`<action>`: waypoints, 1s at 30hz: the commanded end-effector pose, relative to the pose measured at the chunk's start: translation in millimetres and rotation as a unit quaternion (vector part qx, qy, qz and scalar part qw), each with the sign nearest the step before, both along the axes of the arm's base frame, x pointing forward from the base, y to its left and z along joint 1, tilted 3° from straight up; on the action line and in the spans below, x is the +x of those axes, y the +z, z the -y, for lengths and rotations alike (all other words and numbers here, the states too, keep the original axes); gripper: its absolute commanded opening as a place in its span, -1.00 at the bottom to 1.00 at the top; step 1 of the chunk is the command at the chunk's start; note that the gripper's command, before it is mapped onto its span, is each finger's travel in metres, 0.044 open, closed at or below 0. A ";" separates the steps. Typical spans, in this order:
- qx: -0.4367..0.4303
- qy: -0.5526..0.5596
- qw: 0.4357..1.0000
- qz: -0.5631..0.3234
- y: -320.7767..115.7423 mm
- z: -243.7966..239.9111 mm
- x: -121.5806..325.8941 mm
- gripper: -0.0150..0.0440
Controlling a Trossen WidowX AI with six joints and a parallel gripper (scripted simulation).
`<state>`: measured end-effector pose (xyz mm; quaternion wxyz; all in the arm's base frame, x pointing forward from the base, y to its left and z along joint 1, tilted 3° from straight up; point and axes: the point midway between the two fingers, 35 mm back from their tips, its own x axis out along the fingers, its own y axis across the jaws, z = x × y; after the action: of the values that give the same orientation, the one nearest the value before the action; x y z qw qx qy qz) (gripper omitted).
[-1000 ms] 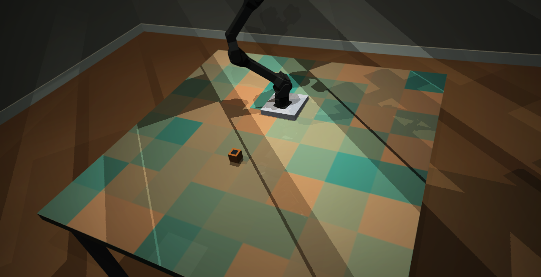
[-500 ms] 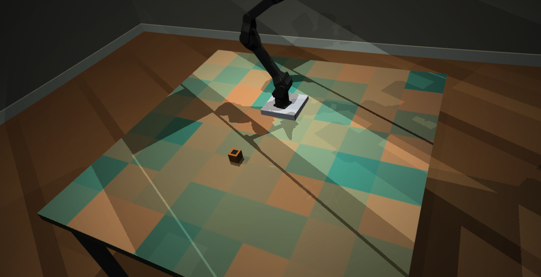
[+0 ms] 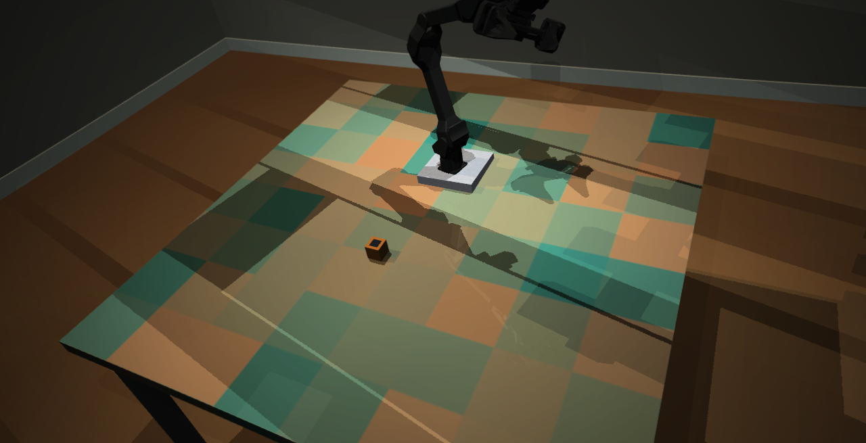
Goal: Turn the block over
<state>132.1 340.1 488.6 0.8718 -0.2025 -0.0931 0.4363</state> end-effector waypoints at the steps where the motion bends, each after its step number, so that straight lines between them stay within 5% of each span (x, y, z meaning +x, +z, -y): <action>1: -0.051 -0.044 0.997 -0.037 -35.6 -3.8 42.7 1.00; 16: -0.210 -0.201 0.935 -0.204 -176.0 56.5 190.0 1.00; 30: -0.270 -0.361 0.719 -0.529 -334.4 229.6 256.8 1.00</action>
<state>387.3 144.6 175.7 0.8033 -0.2238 0.5273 0.1631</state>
